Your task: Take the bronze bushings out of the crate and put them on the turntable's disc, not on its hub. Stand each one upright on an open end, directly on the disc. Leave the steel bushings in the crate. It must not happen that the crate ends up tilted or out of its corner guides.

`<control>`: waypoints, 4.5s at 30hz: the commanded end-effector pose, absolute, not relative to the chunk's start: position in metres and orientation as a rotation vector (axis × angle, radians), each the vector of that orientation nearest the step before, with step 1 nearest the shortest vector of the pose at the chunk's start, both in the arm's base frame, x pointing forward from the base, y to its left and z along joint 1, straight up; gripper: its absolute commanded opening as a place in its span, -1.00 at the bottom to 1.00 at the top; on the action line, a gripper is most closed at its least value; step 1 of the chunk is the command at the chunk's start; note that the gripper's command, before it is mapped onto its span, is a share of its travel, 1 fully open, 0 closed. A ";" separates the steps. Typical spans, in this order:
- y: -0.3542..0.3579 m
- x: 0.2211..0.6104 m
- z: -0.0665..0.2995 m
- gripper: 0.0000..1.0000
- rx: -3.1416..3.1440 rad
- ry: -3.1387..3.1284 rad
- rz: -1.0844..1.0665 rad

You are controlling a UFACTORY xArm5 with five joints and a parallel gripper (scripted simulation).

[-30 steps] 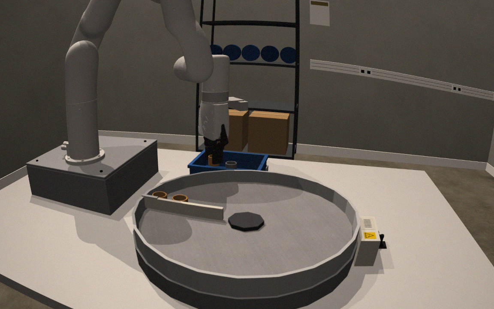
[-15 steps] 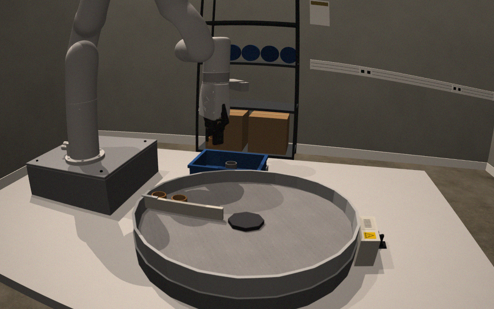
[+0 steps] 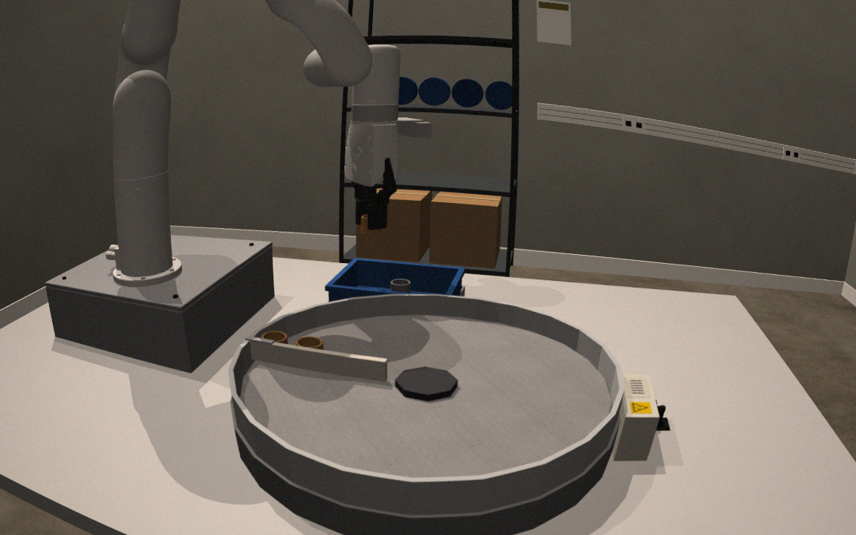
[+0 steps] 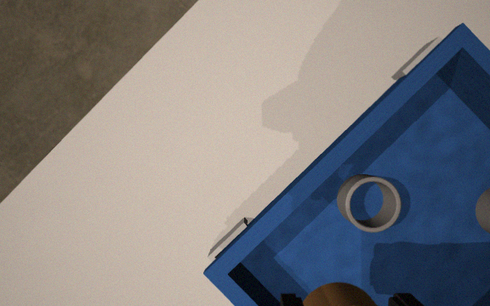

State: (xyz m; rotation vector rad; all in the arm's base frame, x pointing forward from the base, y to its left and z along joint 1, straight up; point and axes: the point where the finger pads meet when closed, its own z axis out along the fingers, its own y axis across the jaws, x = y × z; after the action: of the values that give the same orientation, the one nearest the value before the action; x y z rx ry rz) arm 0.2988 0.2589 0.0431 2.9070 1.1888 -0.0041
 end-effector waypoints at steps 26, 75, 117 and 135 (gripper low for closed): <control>0.200 0.318 0.046 -1.00 2.908 1.189 0.001; -0.038 0.392 0.036 -1.00 2.907 1.189 0.001; -0.039 0.392 -0.004 -1.00 2.907 1.189 0.001; -0.039 0.392 -0.005 -1.00 2.907 1.189 0.001</control>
State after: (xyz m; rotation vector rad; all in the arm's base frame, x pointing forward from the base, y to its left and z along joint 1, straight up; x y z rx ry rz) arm 0.3911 -0.0390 -0.0062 2.9089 1.1896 -0.0034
